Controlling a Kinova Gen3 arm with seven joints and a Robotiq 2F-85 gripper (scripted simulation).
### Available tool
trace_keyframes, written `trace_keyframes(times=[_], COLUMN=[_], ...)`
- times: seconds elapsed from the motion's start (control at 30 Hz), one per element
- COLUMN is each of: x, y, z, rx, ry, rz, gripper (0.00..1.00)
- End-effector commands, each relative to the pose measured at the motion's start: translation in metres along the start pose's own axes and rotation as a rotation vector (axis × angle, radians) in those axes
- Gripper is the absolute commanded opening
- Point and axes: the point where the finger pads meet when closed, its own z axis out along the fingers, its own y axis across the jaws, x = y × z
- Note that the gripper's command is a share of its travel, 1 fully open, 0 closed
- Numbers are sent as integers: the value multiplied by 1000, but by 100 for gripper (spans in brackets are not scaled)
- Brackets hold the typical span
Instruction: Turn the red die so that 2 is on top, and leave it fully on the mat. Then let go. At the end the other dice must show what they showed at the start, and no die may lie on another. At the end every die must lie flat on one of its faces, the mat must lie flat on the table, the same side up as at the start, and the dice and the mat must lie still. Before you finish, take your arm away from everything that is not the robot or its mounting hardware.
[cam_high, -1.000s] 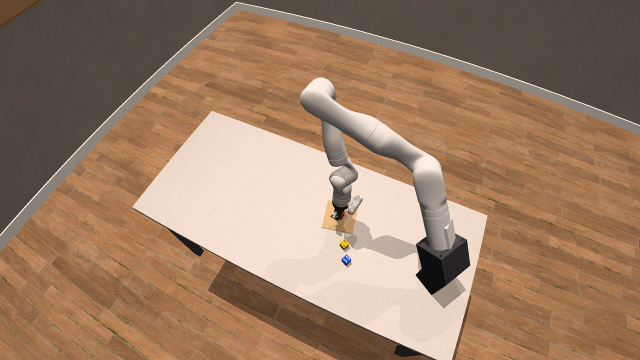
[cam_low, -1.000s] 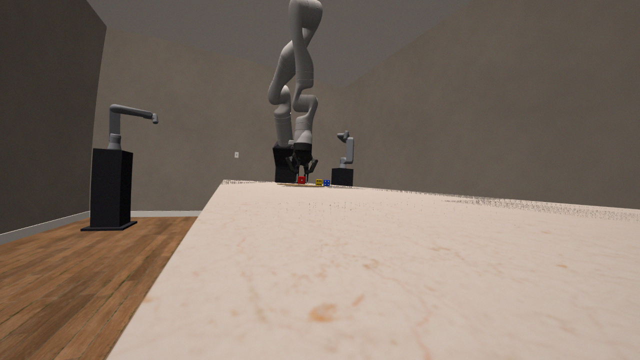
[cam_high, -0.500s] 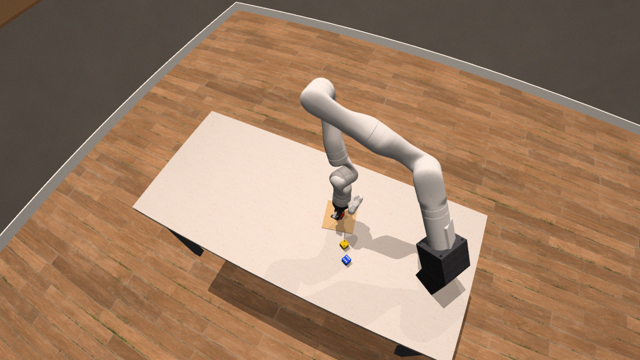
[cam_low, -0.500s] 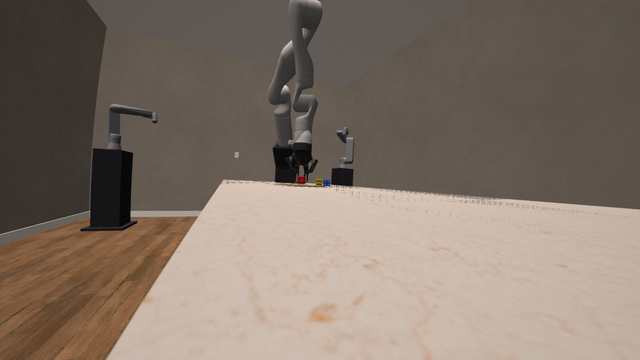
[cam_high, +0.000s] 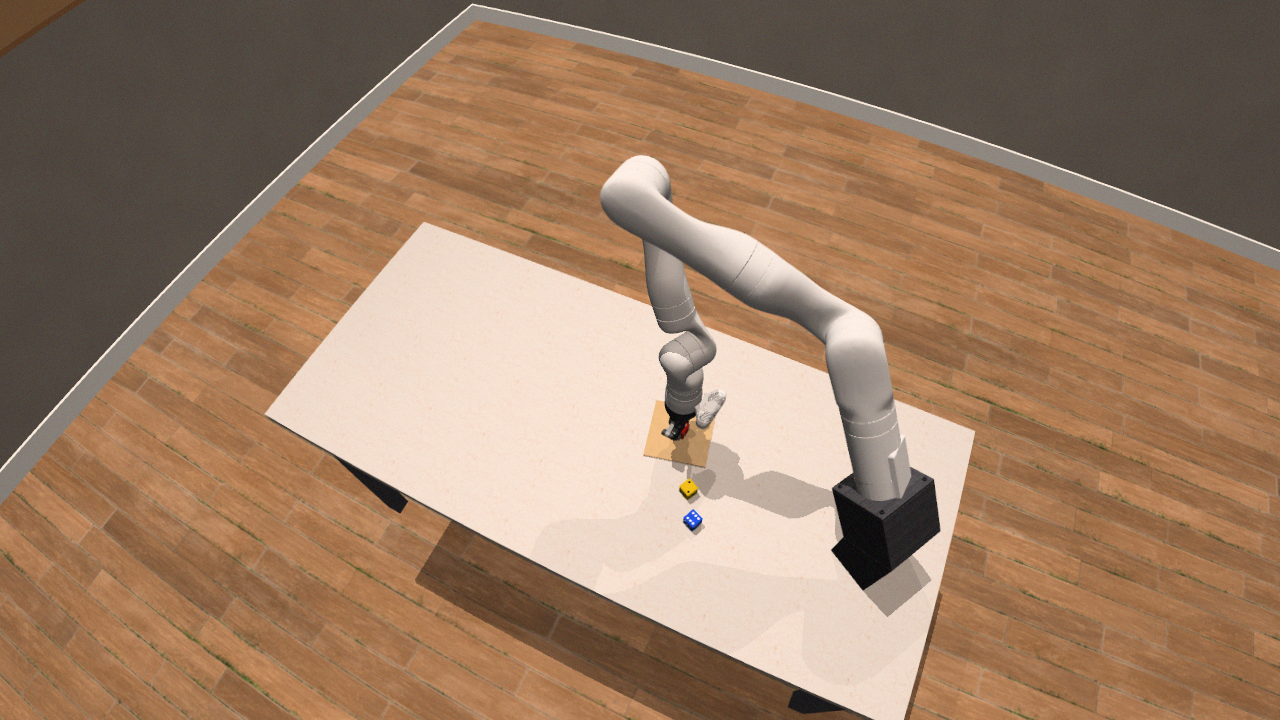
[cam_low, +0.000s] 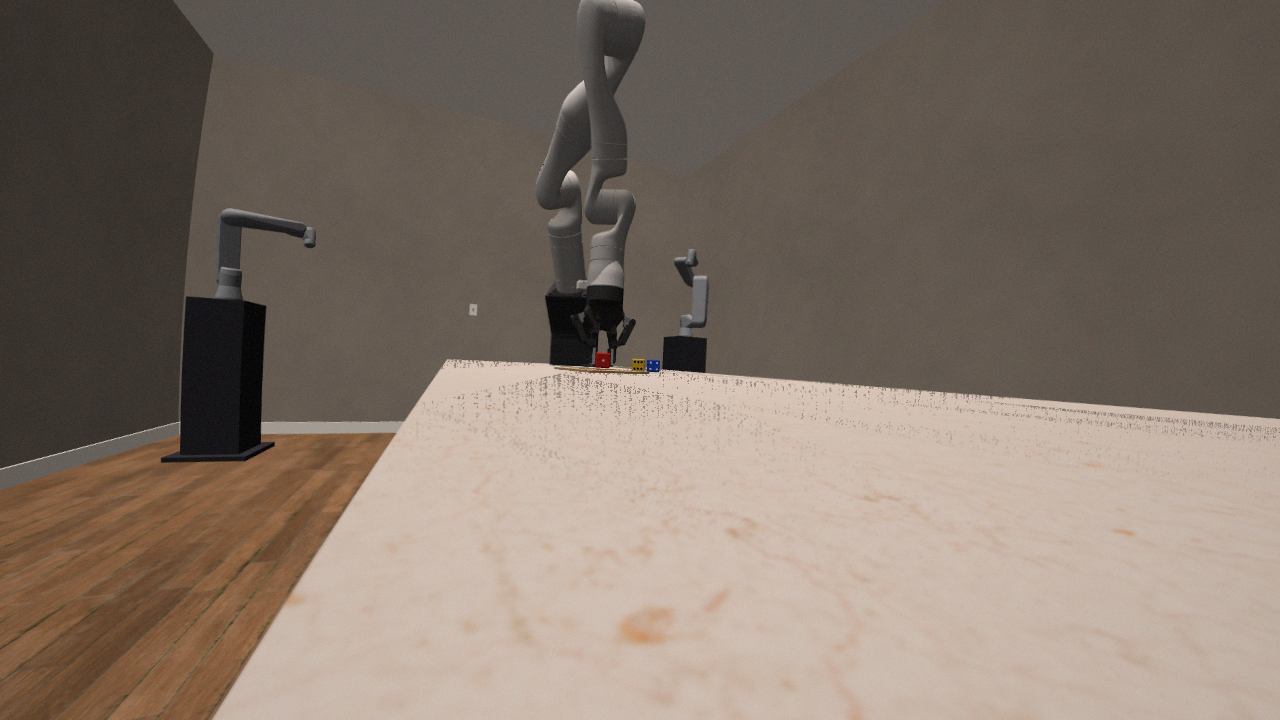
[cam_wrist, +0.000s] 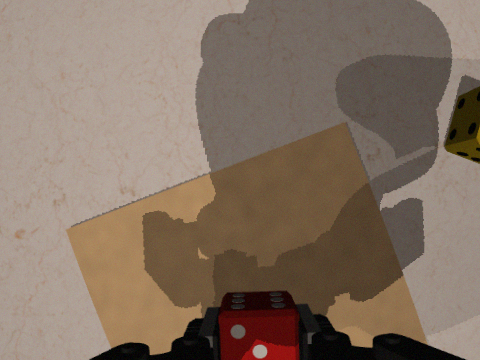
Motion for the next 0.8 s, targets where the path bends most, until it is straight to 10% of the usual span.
trace_keyframes(times=[0.0,0.77], x=[1,1], y=[0,0], z=[0,3], rx=[-2,-2], ry=[0,0], rz=[-7,-7], gripper=[26,26])
